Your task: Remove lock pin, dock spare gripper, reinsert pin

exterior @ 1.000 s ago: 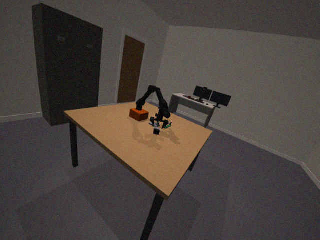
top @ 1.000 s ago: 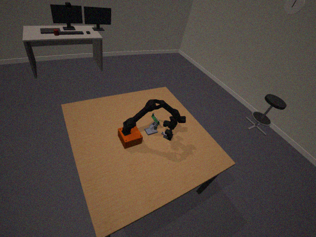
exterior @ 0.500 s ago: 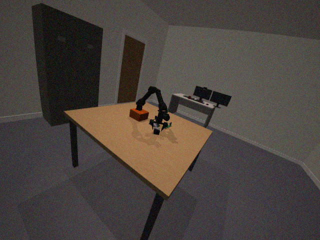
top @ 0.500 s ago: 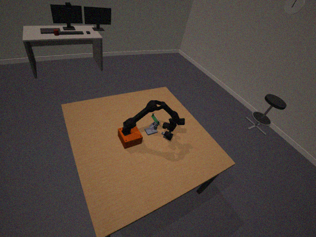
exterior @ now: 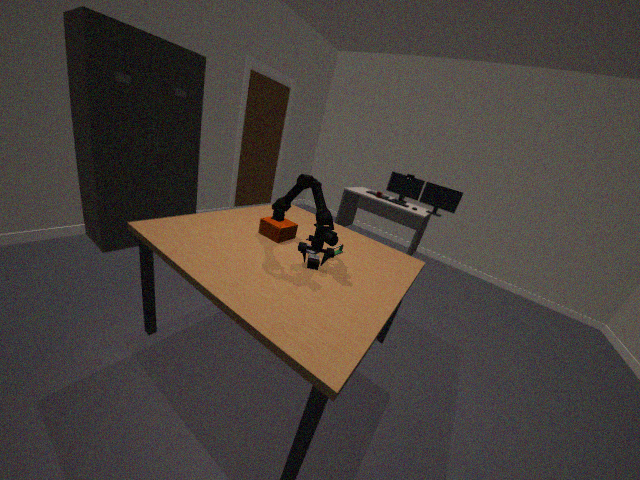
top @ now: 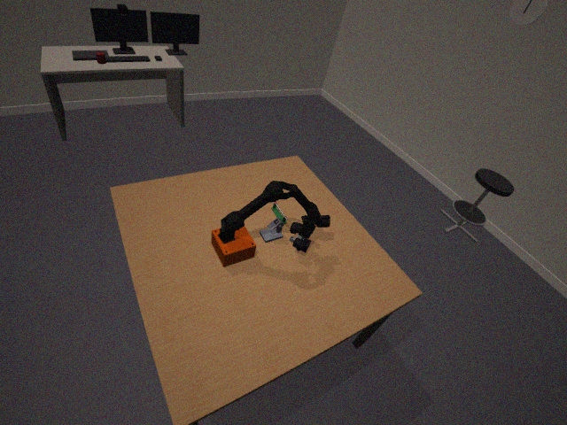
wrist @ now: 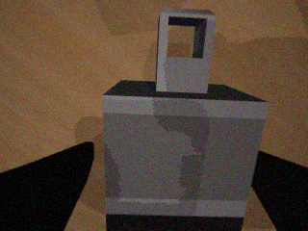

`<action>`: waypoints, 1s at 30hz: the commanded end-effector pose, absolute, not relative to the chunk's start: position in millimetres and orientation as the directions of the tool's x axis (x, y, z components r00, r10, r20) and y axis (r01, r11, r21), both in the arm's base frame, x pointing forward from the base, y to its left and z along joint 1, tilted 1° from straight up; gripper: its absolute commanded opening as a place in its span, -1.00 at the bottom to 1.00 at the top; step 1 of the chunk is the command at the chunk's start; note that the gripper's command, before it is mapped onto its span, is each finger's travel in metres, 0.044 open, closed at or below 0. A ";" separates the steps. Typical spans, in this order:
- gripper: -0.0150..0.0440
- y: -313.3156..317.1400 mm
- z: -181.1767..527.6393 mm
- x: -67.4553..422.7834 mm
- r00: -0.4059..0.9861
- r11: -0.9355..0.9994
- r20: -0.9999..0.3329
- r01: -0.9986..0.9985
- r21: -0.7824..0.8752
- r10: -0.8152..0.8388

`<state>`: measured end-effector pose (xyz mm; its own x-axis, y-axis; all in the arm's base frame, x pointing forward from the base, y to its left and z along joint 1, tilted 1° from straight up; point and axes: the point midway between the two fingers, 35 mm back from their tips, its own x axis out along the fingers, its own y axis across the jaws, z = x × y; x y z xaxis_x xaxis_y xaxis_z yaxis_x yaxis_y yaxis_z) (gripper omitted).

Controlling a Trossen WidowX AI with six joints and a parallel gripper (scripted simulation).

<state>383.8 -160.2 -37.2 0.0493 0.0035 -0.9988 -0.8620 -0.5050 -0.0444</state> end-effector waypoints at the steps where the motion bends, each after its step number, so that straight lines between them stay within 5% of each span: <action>1: 0.73 -160.9 -38.6 384.2 0.051 -0.507 -0.999 -0.861 -0.043 -0.001; 5: 0.38 -160.9 -38.6 384.2 0.051 -0.507 -0.999 -0.861 -0.043 -0.001; 12: 0.22 -160.8 -38.6 384.2 0.051 -0.507 -0.999 -0.861 -0.043 -0.001; 20: -0.49 -161.2 -12.2 383.8 0.051 -0.507 -0.999 -0.861 -0.043 -0.001; 30: -0.49 -160.5 4.2 382.1 0.048 -0.500 -0.999 -0.865 -0.042 0.002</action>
<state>382.4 -160.6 5.2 0.0497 0.0012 -0.9988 -0.8628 -0.5037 -0.0435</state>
